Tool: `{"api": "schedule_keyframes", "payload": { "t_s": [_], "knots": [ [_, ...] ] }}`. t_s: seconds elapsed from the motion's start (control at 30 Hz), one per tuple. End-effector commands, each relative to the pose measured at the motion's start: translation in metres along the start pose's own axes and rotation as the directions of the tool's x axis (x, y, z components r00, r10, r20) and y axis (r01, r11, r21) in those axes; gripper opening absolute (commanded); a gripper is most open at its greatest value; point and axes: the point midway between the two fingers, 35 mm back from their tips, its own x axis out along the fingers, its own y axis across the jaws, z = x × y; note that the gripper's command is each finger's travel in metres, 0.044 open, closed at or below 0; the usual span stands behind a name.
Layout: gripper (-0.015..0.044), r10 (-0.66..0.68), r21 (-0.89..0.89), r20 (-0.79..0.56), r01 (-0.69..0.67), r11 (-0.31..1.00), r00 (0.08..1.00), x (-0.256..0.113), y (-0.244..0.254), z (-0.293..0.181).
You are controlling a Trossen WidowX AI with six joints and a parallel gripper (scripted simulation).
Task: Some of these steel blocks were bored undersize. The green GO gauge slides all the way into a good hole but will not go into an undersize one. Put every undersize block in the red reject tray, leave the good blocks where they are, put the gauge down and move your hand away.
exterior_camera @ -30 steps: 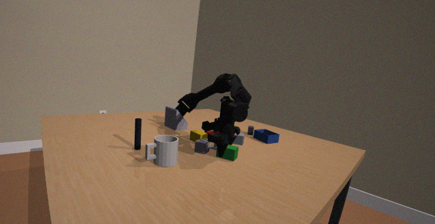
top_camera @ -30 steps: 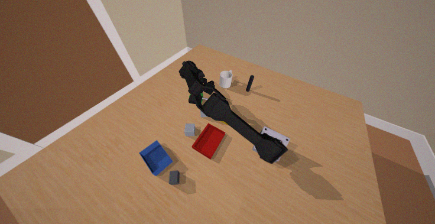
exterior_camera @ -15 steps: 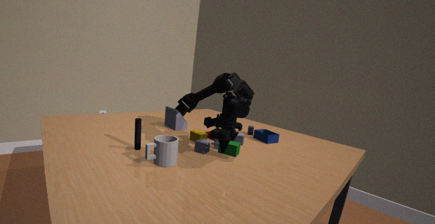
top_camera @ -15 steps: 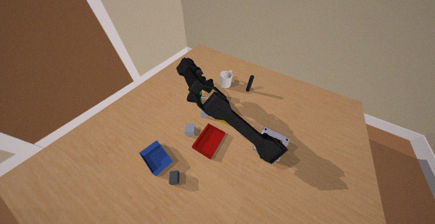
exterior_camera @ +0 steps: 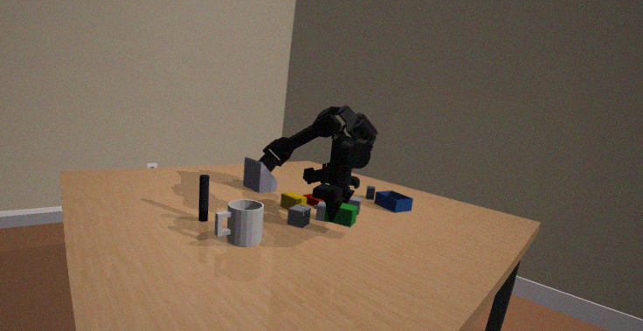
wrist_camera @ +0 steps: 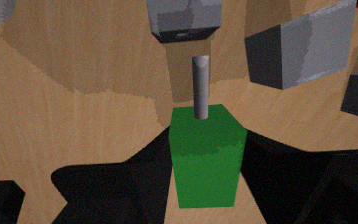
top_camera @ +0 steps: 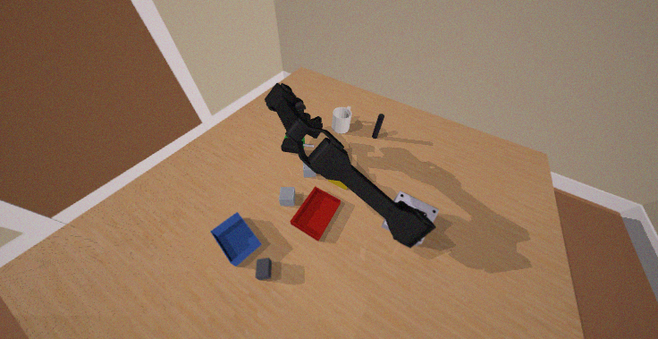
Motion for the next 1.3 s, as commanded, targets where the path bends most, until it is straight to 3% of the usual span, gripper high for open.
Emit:
{"api": "schedule_keyframes", "payload": {
  "t_s": [0.0,0.4,1.27],
  "knots": [
    [0.0000,0.001,0.002,-0.002,-0.001,1.000,1.000,-0.002,0.001,0.001],
    [0.0000,0.013,-0.261,-0.013,-0.016,0.965,1.000,-0.044,-0.104,-0.025],
    [0.0000,0.012,-0.261,-0.014,-0.015,0.965,1.000,-0.001,-0.105,-0.032]
  ]
}}
